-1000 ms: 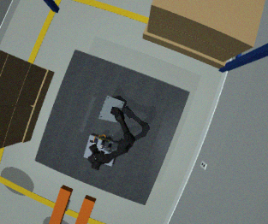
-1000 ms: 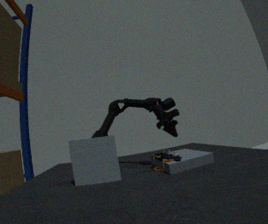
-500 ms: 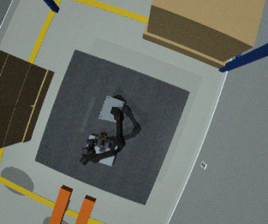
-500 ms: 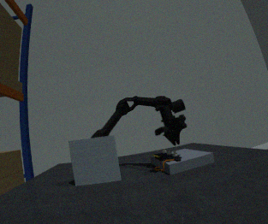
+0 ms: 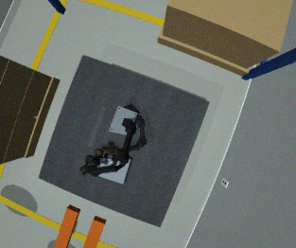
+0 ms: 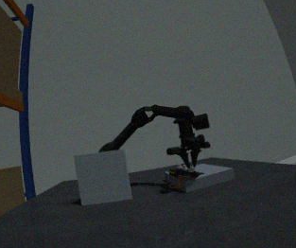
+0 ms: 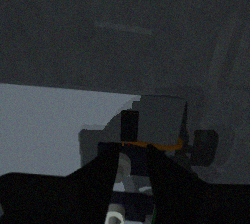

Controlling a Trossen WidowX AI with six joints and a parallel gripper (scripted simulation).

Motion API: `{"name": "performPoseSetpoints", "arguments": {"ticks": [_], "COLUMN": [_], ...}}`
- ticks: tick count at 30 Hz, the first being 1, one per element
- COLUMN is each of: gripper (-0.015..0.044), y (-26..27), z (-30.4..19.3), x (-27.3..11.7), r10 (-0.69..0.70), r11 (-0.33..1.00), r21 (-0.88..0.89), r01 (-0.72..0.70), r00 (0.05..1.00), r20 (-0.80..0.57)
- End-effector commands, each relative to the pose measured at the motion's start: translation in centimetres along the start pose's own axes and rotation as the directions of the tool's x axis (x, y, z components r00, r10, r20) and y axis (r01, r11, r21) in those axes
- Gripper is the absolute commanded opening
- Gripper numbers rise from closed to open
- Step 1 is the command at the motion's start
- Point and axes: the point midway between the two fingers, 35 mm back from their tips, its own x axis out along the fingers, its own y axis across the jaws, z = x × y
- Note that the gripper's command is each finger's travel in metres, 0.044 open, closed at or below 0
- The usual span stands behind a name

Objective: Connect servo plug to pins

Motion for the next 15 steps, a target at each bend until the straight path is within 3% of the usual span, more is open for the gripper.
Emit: {"name": "performPoseSetpoints", "arguments": {"ticks": [1, 15], "gripper": [0.0115, 0.0115], "y": [0.3, 0.3], "z": [-0.1, -0.2], "x": [0.3, 3.0], "r10": [0.007, 0.007], "r11": [1.000, 1.000], "r21": [0.011, 0.011], "r01": [-0.007, -0.007], "r00": [1.000, 1.000], "r20": [-0.009, -0.010]}}
